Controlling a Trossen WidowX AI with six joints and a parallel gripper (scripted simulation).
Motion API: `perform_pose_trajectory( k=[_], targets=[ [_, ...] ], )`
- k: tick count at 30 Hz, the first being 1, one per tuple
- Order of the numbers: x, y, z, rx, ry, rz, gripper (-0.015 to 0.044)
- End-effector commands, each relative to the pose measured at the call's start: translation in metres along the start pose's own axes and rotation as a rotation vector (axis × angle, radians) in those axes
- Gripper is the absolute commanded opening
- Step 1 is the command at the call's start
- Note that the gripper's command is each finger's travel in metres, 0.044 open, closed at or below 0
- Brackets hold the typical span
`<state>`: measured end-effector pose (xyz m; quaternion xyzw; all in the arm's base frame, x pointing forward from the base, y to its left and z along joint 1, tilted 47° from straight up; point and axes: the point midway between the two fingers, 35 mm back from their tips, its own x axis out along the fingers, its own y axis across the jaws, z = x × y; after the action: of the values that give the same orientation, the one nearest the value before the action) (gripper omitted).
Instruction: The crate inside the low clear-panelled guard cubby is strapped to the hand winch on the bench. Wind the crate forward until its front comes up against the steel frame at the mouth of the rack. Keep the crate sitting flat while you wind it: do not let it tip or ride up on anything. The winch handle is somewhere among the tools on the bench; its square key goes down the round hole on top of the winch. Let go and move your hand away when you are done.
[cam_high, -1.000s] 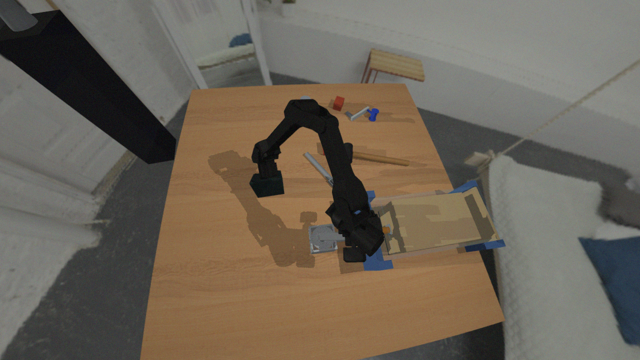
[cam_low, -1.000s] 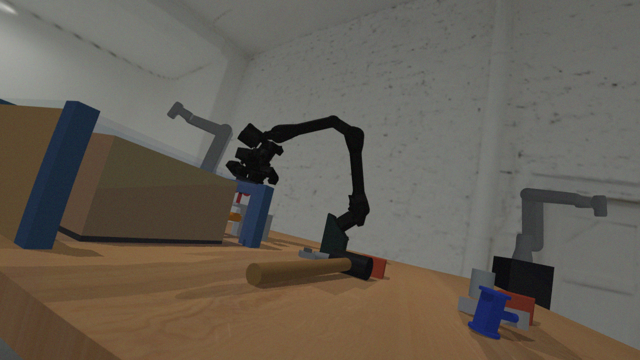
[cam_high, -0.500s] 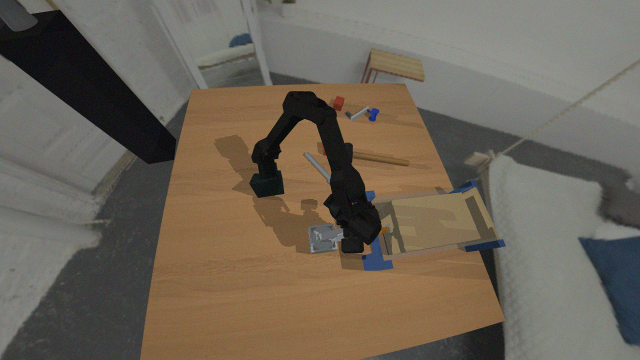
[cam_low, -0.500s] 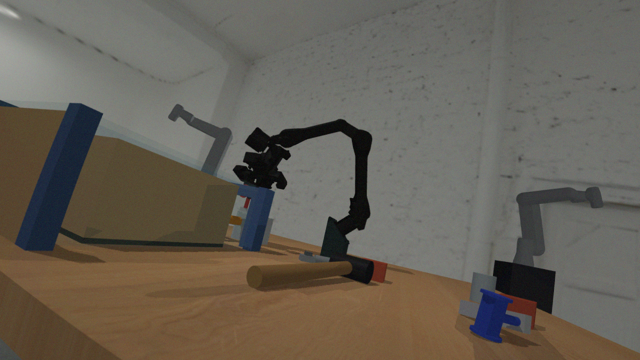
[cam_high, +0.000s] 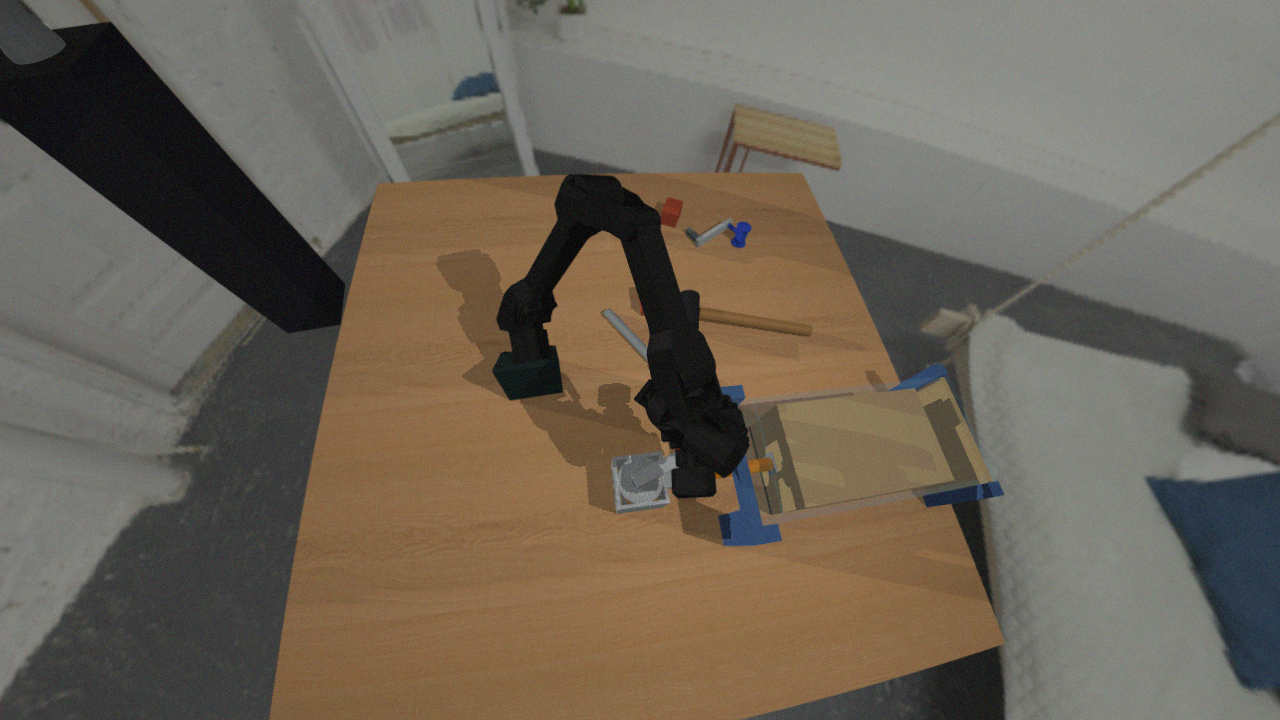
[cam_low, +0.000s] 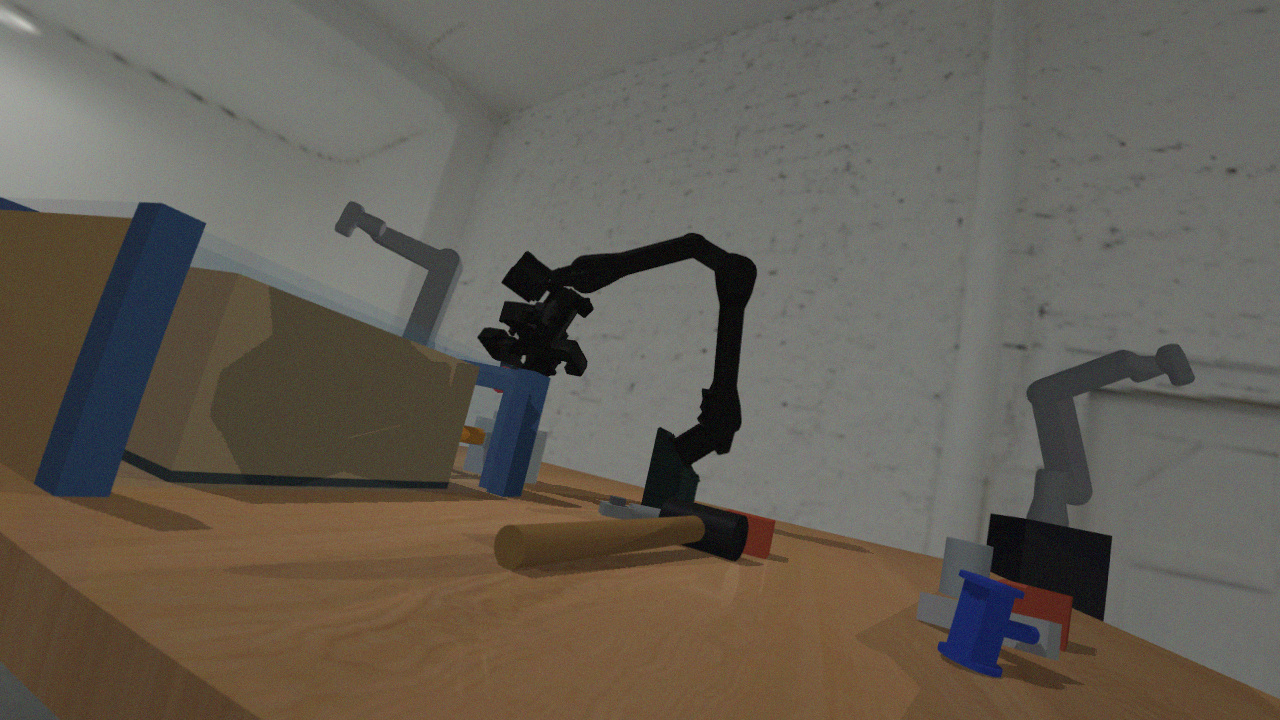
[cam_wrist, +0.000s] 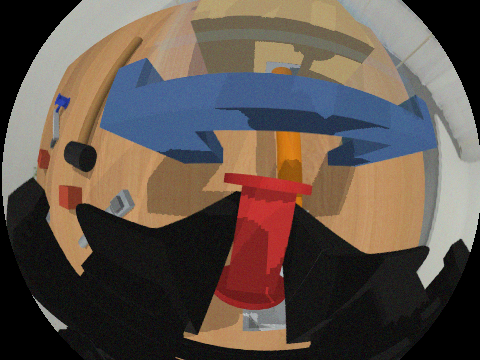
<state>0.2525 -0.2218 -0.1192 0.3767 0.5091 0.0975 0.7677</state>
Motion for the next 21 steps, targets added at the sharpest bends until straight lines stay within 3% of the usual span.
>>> perform_pose_trajectory(
  k=[1, 21],
  targets=[
    [-0.001, 0.01, -0.009, 0.025, 0.012, 0.016, 0.0],
    [-0.01, 0.029, -0.027, 0.026, 0.013, 0.017, 0.0]
  ],
)
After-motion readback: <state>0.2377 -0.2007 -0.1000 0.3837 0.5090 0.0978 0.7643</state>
